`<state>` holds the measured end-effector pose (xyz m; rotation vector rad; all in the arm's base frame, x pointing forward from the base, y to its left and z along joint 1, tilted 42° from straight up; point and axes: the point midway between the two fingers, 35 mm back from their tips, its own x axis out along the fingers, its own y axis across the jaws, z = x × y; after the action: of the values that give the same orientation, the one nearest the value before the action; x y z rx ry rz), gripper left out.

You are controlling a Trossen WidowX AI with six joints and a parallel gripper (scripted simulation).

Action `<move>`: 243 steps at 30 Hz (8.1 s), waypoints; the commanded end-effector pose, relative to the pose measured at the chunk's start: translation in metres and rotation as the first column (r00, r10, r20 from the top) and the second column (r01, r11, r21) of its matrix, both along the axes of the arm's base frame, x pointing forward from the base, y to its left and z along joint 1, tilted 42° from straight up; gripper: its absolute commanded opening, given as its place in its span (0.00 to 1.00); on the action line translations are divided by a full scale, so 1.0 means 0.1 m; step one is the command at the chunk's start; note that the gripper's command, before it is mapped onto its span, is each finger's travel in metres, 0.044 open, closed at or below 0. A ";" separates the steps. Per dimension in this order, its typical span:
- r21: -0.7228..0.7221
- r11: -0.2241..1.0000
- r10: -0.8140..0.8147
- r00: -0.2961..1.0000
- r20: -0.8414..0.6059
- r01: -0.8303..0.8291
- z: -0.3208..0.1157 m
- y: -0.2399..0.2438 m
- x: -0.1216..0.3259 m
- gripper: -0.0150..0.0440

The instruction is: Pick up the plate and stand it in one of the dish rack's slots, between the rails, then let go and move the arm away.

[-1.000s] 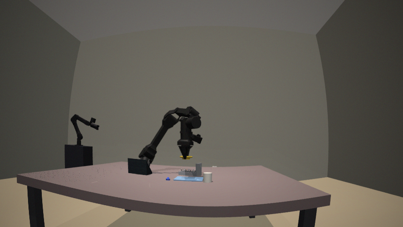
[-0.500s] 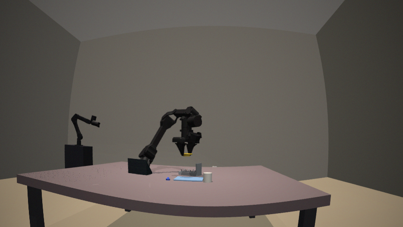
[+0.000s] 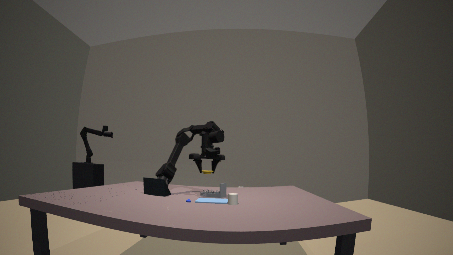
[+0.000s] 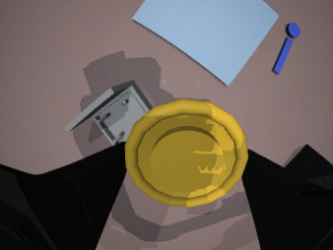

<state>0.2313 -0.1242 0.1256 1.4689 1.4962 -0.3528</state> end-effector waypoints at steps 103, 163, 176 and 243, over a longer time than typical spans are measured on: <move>-0.812 0.427 -0.068 0.910 0.410 0.398 -0.26 1.06 -0.34 0.25; -0.532 0.351 0.166 0.508 0.845 0.770 -0.10 1.47 -0.20 0.25; -0.519 0.355 0.156 0.498 0.853 0.778 -0.19 1.43 -0.06 0.25; -0.528 0.346 0.172 0.501 0.848 0.776 0.57 0.74 -0.05 0.93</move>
<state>0.2343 -0.0411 0.1684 0.7535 0.0037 -0.5538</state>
